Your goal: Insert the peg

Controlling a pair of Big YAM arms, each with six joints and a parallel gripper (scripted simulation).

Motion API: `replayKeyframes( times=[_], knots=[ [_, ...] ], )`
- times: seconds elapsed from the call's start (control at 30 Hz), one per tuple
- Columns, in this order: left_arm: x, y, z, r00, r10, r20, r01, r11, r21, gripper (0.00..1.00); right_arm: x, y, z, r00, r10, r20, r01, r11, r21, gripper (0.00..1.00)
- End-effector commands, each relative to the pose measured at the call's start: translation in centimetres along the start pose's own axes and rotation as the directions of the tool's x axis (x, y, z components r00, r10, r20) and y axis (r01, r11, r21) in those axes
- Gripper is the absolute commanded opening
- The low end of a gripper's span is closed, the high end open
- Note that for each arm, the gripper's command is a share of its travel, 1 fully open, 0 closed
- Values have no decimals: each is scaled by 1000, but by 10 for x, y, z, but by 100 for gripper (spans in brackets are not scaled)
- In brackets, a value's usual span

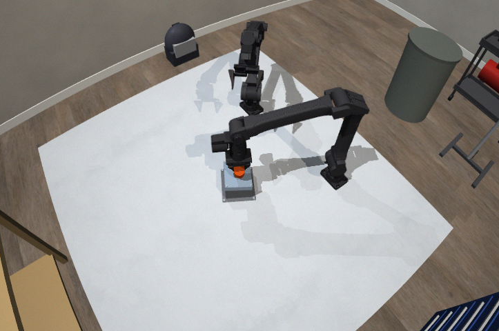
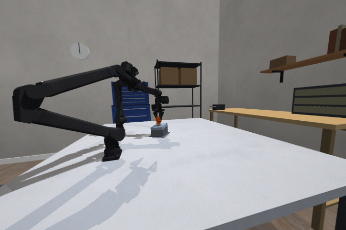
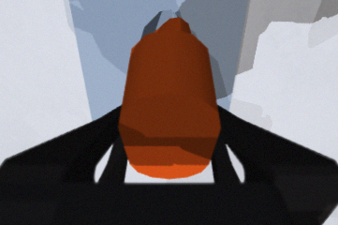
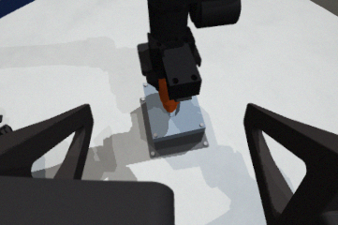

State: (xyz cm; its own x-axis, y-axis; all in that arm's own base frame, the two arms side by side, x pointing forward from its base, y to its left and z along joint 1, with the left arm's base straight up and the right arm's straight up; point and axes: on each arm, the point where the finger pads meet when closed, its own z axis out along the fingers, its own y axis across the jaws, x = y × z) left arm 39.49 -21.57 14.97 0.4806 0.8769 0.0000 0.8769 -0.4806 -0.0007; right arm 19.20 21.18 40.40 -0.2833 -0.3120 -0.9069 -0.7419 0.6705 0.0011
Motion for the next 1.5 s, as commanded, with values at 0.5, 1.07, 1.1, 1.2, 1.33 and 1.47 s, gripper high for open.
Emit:
replayKeyframes(
  times=[0.5, 1.07, 1.1, 1.2, 1.33, 1.47],
  knots=[
    [0, 13, -49, 1000, 0, 1, 0, 998, -66, 40, -13, -1, -6, 1000, 1, 22, -1, 1000, 5, 100],
    [-21, 12, -7, 975, -48, -215, 30, 996, -87, 40, -13, -1, -6, 1000, 1, 22, -1, 1000, 5, 100],
    [-21, 13, -5, 965, -46, -256, 21, 995, -100, 40, -13, -1, -6, 1000, 1, 22, -1, 1000, 5, 100],
    [-20, 14, -3, 940, -12, -342, -27, 993, -111, 40, -13, -1, -6, 1000, 1, 22, -1, 1000, 5, 100],
    [-16, 23, -21, 940, -35, -340, -20, 988, -155, 40, -13, -1, -6, 1000, 1, 22, -1, 1000, 5, 100],
    [-16, 22, -21, 940, -33, -340, -20, 988, -152, 40, -13, -1, -6, 1000, 1, 22, -1, 1000, 5, 100]
  ],
)
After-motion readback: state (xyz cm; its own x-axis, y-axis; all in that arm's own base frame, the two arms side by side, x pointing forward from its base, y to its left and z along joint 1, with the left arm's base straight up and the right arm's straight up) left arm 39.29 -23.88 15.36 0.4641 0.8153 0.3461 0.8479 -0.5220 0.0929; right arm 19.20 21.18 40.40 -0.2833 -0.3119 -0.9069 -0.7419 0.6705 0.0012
